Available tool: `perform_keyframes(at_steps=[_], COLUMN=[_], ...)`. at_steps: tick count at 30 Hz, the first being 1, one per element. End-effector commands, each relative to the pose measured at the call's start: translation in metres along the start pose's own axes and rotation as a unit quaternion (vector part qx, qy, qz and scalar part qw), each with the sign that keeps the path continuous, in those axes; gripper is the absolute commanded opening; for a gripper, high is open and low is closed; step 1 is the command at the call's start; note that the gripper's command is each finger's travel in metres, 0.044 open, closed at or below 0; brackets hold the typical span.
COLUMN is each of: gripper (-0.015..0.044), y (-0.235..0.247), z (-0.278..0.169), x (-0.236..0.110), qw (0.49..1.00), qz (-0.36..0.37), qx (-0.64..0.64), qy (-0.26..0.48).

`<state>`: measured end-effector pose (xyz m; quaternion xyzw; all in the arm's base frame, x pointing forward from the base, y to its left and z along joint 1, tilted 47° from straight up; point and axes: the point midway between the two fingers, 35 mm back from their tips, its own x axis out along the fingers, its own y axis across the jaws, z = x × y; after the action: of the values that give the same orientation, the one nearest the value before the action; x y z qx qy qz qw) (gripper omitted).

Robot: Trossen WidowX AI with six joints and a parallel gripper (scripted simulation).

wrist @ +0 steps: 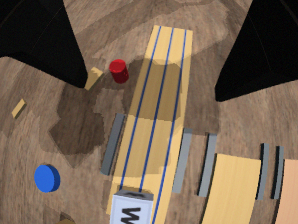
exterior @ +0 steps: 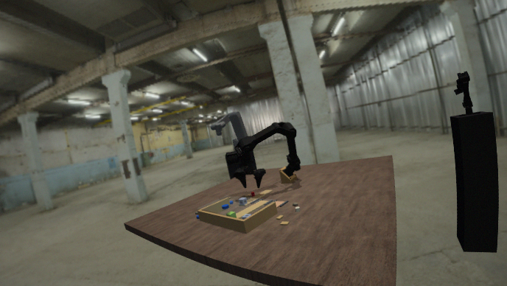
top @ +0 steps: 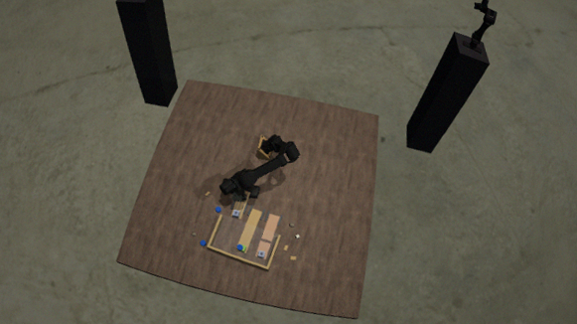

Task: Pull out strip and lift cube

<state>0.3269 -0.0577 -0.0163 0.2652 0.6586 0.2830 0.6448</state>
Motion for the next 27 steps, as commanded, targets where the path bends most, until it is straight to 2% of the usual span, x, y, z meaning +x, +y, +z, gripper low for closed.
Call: perform_keyframes(at_steps=[1, 20, 27], gripper=[0.044, 0.044, 0.0256], y=[0.0, -0.002, -0.002], z=[0.014, 0.09, 0.091], x=[0.0, -0.003, 0.006], qw=[1.0, 1.0, 1.0], qz=[0.004, 0.004, 0.004], qx=[0.003, 0.002, 0.002], qy=[0.001, 0.0, 0.0])
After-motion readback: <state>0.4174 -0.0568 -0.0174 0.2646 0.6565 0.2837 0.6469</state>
